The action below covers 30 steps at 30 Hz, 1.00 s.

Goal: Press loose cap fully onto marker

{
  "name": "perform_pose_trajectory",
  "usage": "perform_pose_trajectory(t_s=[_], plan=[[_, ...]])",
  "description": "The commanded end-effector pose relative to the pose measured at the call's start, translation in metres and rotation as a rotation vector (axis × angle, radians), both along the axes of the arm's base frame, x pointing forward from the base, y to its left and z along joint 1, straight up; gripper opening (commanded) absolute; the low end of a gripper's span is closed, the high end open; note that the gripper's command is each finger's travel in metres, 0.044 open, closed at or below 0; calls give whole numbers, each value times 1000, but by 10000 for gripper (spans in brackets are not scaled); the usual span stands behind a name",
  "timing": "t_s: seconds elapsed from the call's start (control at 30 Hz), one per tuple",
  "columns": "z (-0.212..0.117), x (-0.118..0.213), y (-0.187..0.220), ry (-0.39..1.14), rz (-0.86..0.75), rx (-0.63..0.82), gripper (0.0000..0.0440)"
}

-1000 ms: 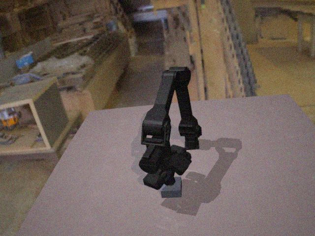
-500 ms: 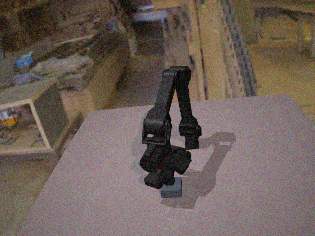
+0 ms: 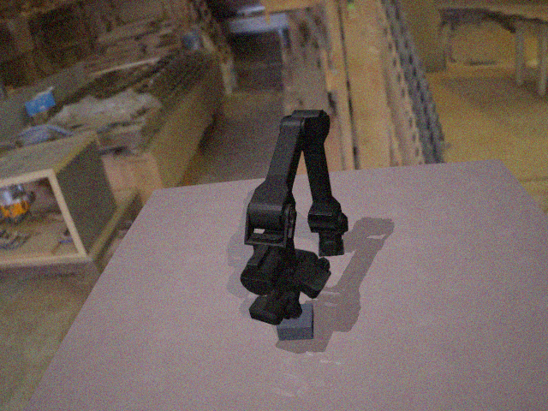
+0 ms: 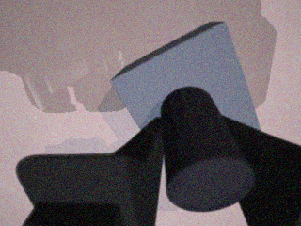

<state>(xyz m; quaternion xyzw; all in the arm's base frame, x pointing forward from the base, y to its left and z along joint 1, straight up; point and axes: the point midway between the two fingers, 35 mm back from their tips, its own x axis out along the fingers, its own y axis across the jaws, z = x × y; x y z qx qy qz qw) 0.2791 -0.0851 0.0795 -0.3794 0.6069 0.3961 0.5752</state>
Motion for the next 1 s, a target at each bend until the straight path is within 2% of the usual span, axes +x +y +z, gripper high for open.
perform_pose_trajectory(t_s=[0.0, 0.07, 0.4, 0.97], plan=[[-8, -10, -7, 41, -3, -21, 148], [-7, -13, -5, 45, 0, -14, 179], [4, -17, -2, 6, 18, -22, 432], [59, -7, -4, -123, 37, -65, 440]])
